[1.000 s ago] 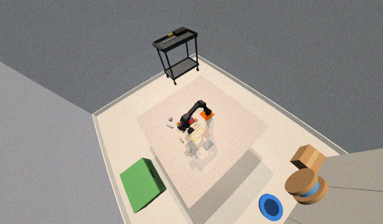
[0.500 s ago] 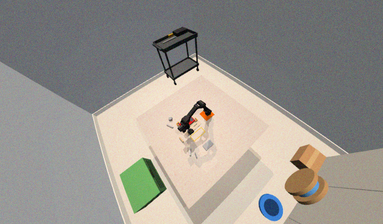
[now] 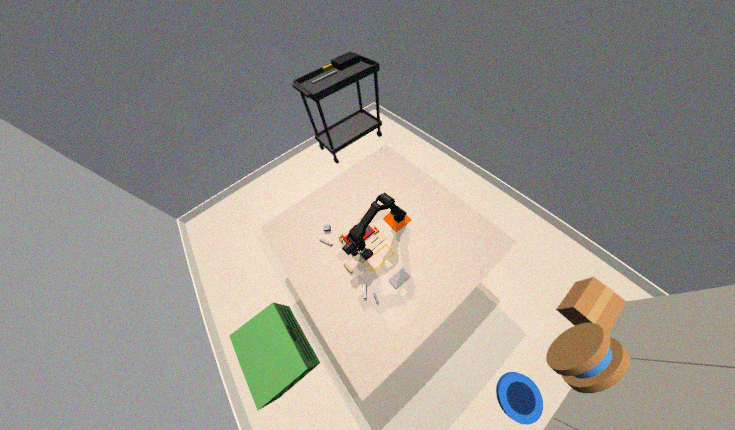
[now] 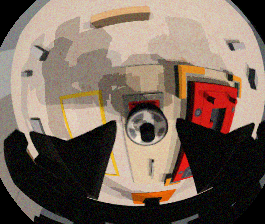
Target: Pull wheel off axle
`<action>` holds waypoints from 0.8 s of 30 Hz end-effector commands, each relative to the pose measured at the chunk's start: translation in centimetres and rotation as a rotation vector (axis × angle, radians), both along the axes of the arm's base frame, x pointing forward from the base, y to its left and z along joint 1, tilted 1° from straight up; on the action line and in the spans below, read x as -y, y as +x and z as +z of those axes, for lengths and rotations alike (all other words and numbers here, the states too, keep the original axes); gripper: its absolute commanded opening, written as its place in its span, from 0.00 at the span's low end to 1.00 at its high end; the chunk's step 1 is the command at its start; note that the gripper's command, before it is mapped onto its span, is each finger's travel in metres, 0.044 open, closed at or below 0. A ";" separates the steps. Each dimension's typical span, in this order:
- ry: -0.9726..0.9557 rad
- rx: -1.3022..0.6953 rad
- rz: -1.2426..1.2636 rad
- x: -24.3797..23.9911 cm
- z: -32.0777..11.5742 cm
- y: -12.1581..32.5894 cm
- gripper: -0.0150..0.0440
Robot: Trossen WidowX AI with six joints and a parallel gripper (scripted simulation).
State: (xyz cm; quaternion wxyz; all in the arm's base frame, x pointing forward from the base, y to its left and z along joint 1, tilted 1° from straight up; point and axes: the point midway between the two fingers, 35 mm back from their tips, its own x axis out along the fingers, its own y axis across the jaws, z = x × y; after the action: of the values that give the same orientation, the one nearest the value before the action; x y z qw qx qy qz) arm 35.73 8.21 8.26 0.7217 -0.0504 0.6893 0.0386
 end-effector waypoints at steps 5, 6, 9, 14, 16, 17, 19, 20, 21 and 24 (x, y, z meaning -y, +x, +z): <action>0.000 0.000 0.000 0.0 0.0 0.0 0.58; 0.000 0.000 0.000 0.0 0.0 0.0 0.57; 0.000 0.000 0.000 0.0 0.0 0.0 0.54; 0.000 -0.001 0.000 0.0 0.0 0.0 0.45; 0.000 -0.001 0.000 0.0 0.0 0.0 0.36; 0.000 -0.001 0.000 0.0 0.0 0.0 0.32; 0.000 -0.001 0.000 0.0 0.1 0.0 0.25; 0.000 -0.001 0.000 0.0 0.1 0.0 0.25; 0.000 -0.001 0.000 0.0 0.1 0.0 0.25; 0.000 -0.001 0.000 0.0 0.2 0.0 0.25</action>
State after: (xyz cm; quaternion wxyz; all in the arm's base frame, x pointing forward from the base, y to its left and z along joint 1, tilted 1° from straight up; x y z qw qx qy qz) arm 35.74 8.21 8.34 0.7215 -0.0505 0.6895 0.0385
